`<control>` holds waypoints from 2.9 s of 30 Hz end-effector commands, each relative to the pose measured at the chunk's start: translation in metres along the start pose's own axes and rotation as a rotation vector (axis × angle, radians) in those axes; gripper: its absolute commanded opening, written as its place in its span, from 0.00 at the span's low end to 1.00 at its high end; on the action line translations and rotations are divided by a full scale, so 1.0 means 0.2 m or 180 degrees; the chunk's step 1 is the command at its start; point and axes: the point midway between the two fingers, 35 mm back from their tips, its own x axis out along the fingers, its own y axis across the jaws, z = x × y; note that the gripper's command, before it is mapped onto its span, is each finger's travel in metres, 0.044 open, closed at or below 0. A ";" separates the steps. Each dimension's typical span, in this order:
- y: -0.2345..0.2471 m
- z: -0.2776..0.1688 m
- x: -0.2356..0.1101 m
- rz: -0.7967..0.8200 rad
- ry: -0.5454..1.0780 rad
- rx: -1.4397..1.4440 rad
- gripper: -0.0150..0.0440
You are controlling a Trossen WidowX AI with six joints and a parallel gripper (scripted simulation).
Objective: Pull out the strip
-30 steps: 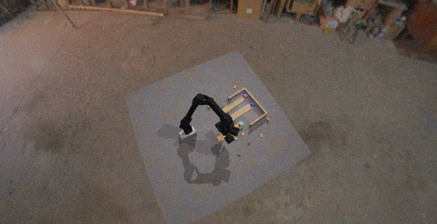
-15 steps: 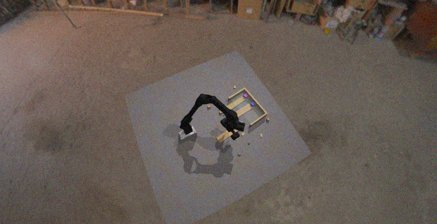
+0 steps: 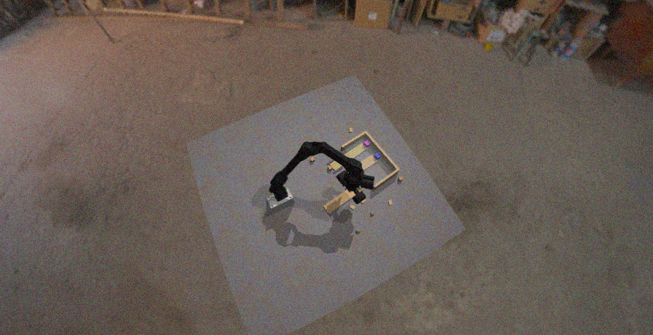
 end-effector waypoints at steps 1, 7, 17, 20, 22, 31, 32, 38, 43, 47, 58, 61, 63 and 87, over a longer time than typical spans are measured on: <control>0.01 0.08 -0.01 0.0006 -0.0019 0.0007 1.00; 0.01 0.18 -0.02 0.0007 -0.0021 0.0005 1.00; 0.02 0.34 -0.05 0.0007 -0.0025 0.0002 1.00; 0.03 0.39 -0.05 0.0008 -0.0026 0.0001 1.00; 0.03 0.42 -0.06 0.0008 -0.0026 0.0001 1.00; 0.03 0.42 -0.01 0.0008 -0.0027 0.0001 0.68; 0.03 0.42 0.00 0.0008 -0.0027 0.0001 0.68; 0.03 0.43 0.05 0.0008 -0.0028 0.0000 0.68; 0.03 0.43 0.09 0.0009 -0.0028 0.0000 0.68; 0.03 0.43 0.12 0.0010 -0.0028 0.0000 0.68; 0.03 0.42 0.21 0.0013 -0.0029 -0.0001 0.68; 0.03 0.42 0.21 0.0013 -0.0029 -0.0001 0.68; 0.03 0.42 0.20 0.0000 -0.0017 -0.0017 0.59; 0.09 0.27 0.07 0.0002 -0.0017 -0.0004 0.25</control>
